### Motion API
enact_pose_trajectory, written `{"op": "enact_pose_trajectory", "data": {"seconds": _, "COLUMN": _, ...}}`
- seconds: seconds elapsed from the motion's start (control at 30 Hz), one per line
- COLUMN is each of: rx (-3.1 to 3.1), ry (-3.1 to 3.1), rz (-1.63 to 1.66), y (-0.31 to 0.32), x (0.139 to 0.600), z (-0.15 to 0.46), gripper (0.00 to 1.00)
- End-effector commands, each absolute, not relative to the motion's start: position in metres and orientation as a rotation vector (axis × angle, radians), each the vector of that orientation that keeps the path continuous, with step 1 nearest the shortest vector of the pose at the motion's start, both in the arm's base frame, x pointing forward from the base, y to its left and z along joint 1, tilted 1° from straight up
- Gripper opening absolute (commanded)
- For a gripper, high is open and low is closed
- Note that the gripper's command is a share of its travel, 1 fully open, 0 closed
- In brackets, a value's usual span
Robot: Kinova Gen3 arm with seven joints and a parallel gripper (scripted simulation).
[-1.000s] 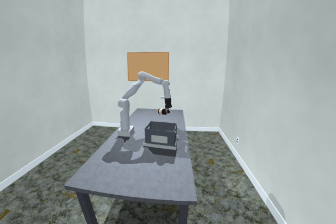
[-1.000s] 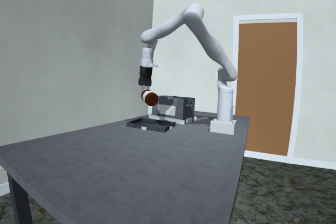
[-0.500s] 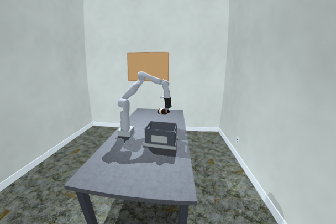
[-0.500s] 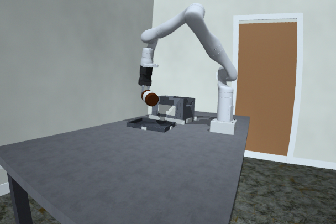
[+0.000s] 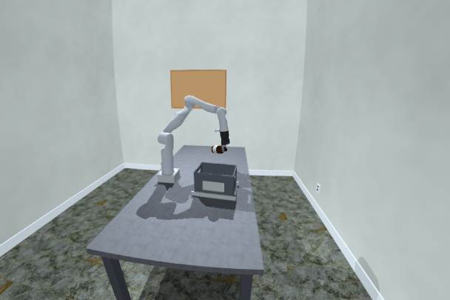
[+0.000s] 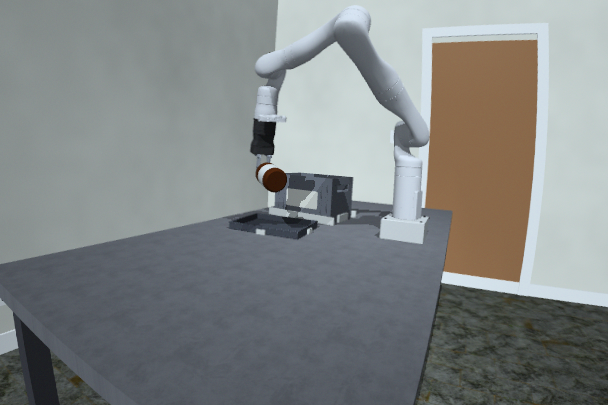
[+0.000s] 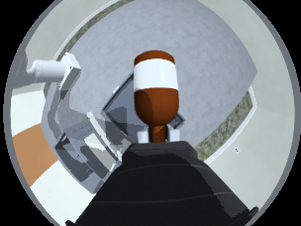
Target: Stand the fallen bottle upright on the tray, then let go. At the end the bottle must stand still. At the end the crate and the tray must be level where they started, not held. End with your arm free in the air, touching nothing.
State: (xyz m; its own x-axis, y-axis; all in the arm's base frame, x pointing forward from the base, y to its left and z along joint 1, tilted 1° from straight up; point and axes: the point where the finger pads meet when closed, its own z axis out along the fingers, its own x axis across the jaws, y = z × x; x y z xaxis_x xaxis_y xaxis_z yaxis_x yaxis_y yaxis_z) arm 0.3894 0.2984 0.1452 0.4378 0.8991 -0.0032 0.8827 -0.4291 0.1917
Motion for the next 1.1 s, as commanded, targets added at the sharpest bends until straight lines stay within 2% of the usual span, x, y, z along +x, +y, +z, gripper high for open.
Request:
{"op": "enact_pose_trajectory", "data": {"seconds": 0.0, "rx": 2.521, "ry": 1.577, "rz": 0.151, "y": 0.2986, "x": 0.3898, "z": 0.1461, "gripper": 0.00}}
{"op": "enact_pose_trajectory", "data": {"seconds": 1.07, "rx": 2.479, "ry": 1.549, "rz": 0.187, "y": 0.2986, "x": 0.3894, "z": 0.1447, "gripper": 0.00}}
